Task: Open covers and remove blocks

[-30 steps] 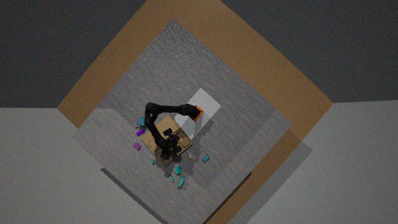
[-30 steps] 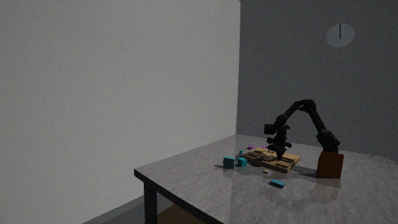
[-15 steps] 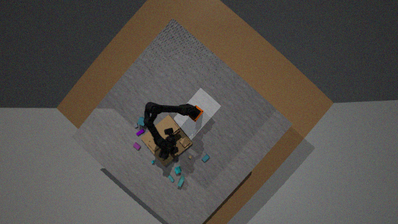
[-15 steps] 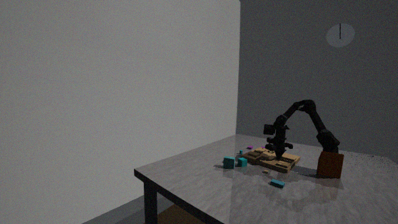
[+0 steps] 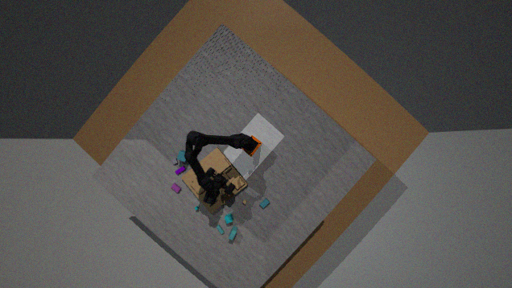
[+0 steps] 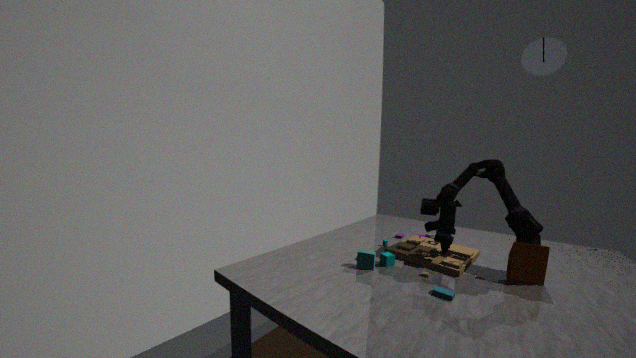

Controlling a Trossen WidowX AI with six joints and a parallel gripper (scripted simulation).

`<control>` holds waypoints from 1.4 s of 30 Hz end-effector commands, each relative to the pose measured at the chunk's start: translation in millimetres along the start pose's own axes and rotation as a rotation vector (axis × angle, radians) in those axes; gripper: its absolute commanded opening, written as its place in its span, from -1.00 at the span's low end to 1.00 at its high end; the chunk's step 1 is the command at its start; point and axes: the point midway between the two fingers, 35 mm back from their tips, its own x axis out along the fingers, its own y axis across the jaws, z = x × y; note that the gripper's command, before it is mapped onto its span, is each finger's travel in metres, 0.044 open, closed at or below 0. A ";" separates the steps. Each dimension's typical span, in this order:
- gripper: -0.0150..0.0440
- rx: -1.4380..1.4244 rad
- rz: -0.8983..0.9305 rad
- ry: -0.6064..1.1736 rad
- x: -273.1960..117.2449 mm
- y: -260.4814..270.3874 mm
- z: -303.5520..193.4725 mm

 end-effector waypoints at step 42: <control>0.00 -1.872 0.002 0.005 -63.6 -0.2 -0.7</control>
